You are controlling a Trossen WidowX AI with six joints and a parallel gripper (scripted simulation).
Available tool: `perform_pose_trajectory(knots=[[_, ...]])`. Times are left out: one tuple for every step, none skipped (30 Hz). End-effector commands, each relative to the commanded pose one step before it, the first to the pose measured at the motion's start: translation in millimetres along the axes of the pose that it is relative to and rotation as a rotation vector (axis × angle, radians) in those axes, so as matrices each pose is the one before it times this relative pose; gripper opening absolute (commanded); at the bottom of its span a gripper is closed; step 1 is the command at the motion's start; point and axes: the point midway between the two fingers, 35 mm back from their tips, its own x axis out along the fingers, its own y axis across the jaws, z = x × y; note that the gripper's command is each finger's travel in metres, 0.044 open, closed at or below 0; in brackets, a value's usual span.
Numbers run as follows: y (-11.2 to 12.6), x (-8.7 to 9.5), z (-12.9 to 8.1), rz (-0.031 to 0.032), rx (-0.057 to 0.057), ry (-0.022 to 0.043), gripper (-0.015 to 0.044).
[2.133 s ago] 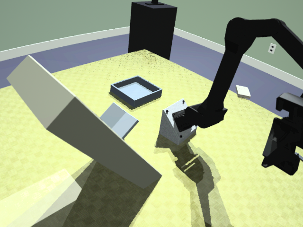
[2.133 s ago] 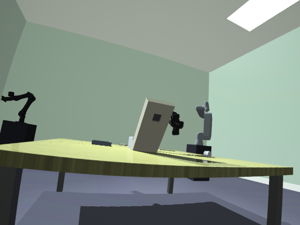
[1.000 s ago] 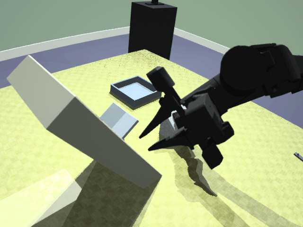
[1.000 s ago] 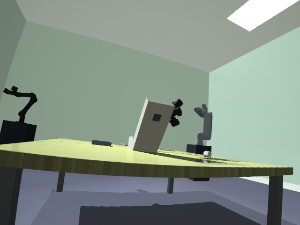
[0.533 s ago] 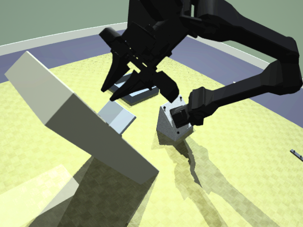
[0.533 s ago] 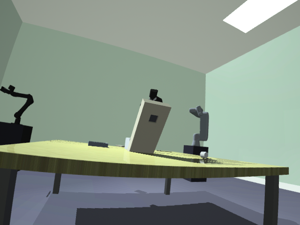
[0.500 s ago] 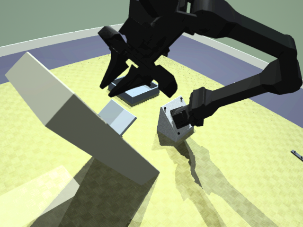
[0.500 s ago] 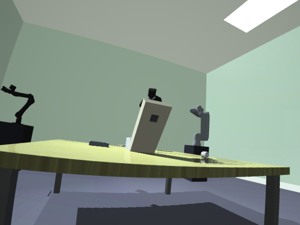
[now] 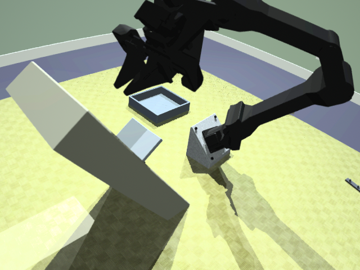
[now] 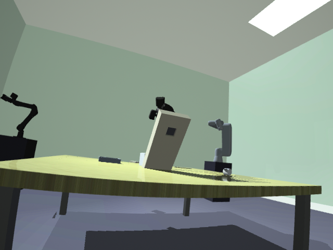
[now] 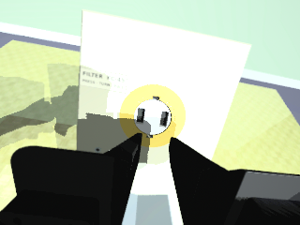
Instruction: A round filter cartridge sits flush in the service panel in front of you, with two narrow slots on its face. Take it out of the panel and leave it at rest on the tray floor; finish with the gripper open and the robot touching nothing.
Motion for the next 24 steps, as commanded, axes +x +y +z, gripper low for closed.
perform_pose_trajectory(knots=[[-0.91, 6.34, -1.70, 0.00808, 0.0100, 0.00386, 0.0112], [-0.15, 1.62, 0.04, -0.00023, -0.0002, 0.00037, 0.0112], [-0.14, 1.62, 0.04, -0.00021, -0.0002, 0.00033, 0.0112], [-0.12, 1.62, 0.04, -0.00019, -0.0001, 0.00029, 0.0112], [-0.11, 1.62, 0.04, -0.00017, -0.0001, 0.00025, 0.0112], [-0.09, 1.62, 0.04, -0.00016, -0.0001, 0.00022, 0.0112], [-0.08, 1.62, 0.04, -0.00014, -0.0001, 0.00018, 0.0112], [-0.06, 1.62, 0.04, -0.00012, -0.0001, 0.00014, 0.0112], [-0.05, 1.62, 0.04, -0.00009, -0.0001, 0.00010, 0.0112], [-0.04, 1.62, 0.04, -0.00007, -0.0001, 0.00007, 0.0112], [-0.02, 1.62, 0.04, -0.00005, -0.0001, 0.00003, 0.0112], [-0.01, 1.61, 0.03, -0.00003, -0.0001, -0.00001, 0.0112], [0.01, 1.61, 0.03, -0.00001, -0.0001, -0.00004, 0.0112], [0.02, 1.61, 0.03, 0.00002, -0.0001, -0.00008, 0.0112], [0.04, 1.61, 0.03, 0.00004, -0.0001, -0.00011, 0.0112], [0.05, 1.61, 0.03, 0.00006, -0.0001, -0.00015, 0.0112], [0.07, 1.61, 0.03, 0.00009, 0.0000, -0.00019, 0.0112], [0.08, 1.60, 0.03, 0.00011, 0.0000, -0.00022, 0.0112], [0.10, 1.61, 0.02, 0.00014, 0.0000, -0.00026, 0.0112], [0.11, 1.60, 0.02, 0.00016, 0.0000, -0.00029, 0.0112], [0.12, 1.60, 0.02, 0.00019, 0.0000, -0.00032, 0.0112], [0.14, 1.60, 0.02, 0.00022, 0.0000, -0.00036, 0.0112], [0.15, 1.60, 0.02, 0.00024, 0.0000, -0.00039, 0.0112], [0.17, 1.59, 0.01, 0.00027, 0.0000, -0.00042, 0.0112]])
